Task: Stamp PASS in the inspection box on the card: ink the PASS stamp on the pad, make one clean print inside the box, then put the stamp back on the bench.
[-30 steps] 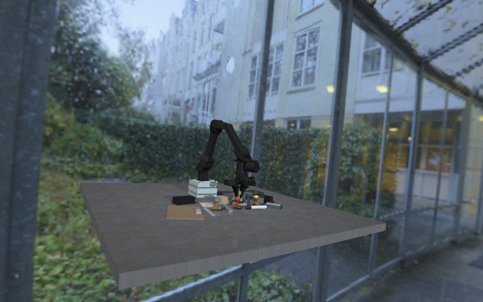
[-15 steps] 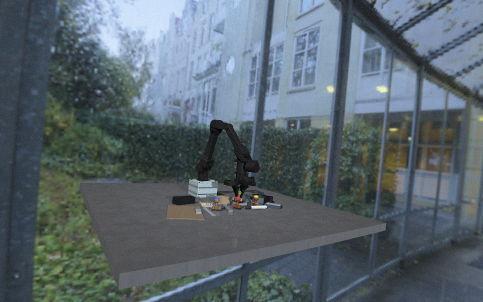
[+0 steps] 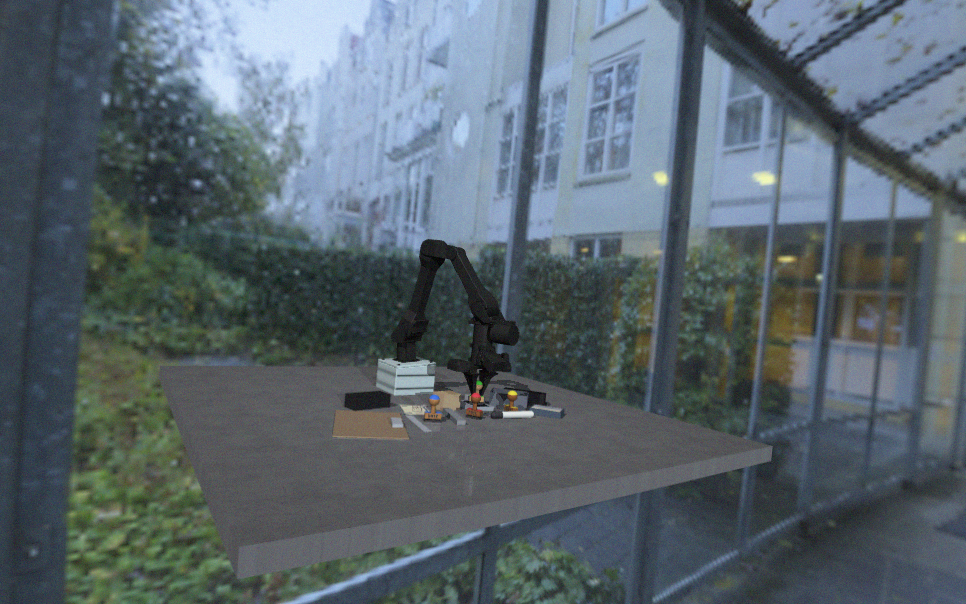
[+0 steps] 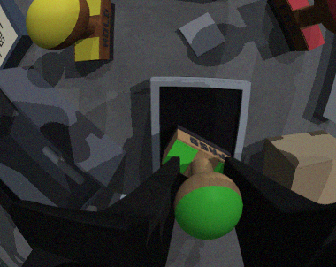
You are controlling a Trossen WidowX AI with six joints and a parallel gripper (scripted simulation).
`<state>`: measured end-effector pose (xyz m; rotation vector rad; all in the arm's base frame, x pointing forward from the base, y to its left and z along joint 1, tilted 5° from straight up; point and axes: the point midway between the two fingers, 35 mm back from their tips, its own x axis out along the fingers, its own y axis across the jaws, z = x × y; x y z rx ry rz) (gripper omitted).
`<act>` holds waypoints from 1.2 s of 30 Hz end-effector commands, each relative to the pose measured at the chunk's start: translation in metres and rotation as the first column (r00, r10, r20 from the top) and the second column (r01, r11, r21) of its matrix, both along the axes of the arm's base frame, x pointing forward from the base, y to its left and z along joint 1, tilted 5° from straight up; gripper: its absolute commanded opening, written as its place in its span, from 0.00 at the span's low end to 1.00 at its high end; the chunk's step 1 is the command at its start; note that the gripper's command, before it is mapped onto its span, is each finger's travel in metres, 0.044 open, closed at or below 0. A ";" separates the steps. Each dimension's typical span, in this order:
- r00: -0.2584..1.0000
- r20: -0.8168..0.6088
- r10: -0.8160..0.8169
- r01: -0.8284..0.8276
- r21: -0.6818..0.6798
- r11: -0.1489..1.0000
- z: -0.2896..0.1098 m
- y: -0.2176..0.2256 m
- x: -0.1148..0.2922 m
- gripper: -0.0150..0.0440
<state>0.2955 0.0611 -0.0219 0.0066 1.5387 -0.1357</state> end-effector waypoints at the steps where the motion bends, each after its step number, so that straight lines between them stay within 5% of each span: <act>1: 1.000 0.001 0.001 -0.001 -0.001 1.000 0.003 0.000 0.000 0.25; 36: 1.000 0.001 0.001 -0.001 -0.001 1.000 0.044 0.004 0.000 0.25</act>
